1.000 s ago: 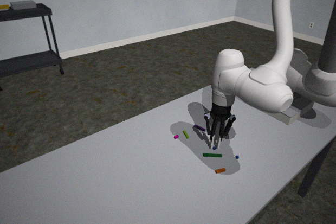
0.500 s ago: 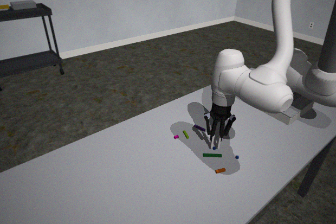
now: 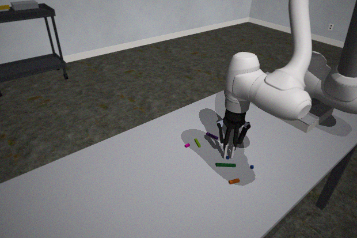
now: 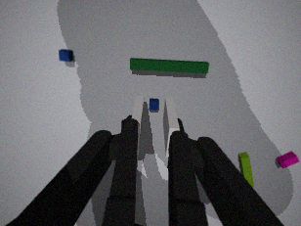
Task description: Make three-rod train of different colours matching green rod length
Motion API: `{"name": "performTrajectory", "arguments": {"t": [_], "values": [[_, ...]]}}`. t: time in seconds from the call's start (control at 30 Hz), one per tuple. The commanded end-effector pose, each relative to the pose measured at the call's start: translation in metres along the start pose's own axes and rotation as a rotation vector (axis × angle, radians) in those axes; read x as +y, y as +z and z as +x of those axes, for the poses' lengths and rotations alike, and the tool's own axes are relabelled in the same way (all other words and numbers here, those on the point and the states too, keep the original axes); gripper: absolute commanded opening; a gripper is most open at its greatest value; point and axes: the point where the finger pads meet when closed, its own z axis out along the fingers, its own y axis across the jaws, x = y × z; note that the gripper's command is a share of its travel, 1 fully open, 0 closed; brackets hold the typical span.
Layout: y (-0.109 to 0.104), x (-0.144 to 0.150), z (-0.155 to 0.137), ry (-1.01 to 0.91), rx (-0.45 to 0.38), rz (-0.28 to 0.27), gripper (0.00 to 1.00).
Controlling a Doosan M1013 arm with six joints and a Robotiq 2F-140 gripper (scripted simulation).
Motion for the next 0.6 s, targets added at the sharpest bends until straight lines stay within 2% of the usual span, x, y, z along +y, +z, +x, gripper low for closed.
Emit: {"name": "performTrajectory", "arguments": {"t": [0.0,0.57], "values": [[0.0,0.0,0.0,0.0,0.0,0.0,0.15],[0.013,0.0,0.0,0.0,0.0,0.0,0.15]]}}
